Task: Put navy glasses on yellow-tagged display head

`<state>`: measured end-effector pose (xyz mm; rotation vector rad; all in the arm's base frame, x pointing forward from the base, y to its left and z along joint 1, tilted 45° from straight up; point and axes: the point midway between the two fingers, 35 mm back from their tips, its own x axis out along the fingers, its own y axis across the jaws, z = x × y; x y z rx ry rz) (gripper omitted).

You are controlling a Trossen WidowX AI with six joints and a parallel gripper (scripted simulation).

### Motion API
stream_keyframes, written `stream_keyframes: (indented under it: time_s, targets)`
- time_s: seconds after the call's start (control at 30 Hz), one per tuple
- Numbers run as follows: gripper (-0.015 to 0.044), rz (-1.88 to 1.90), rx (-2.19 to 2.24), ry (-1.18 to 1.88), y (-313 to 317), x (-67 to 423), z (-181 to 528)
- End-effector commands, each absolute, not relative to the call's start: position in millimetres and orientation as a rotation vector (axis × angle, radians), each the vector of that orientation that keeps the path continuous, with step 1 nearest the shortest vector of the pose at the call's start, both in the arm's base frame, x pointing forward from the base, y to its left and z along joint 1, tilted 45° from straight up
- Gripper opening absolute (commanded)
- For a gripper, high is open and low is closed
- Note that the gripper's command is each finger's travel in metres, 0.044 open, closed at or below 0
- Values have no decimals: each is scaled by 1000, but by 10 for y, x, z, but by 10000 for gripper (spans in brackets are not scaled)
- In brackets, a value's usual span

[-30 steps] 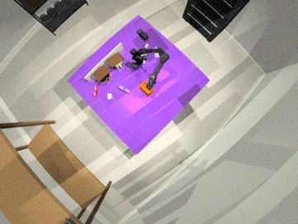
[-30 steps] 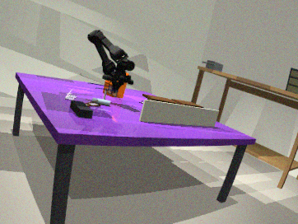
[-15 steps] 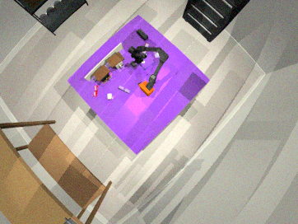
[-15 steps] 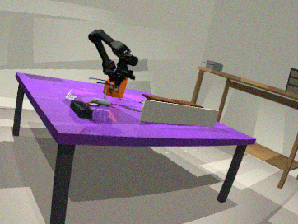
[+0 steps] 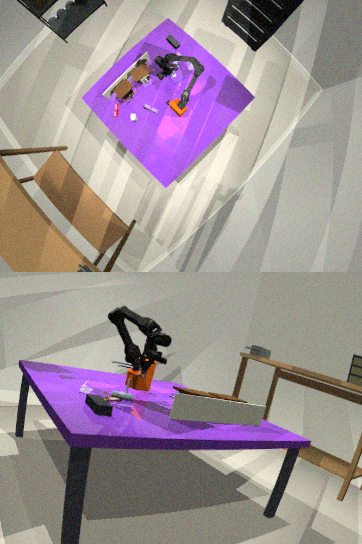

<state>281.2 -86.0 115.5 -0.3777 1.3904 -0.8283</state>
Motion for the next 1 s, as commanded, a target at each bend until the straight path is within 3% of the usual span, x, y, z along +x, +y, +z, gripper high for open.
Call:
stream_keyframes:
  time_s: [0.0, 0.97]
  targets:
    - [0, -901, -284, 1337, -804, 2812, 1115]
    - [0, -1397, 410, 821, -547, 2791, 862]
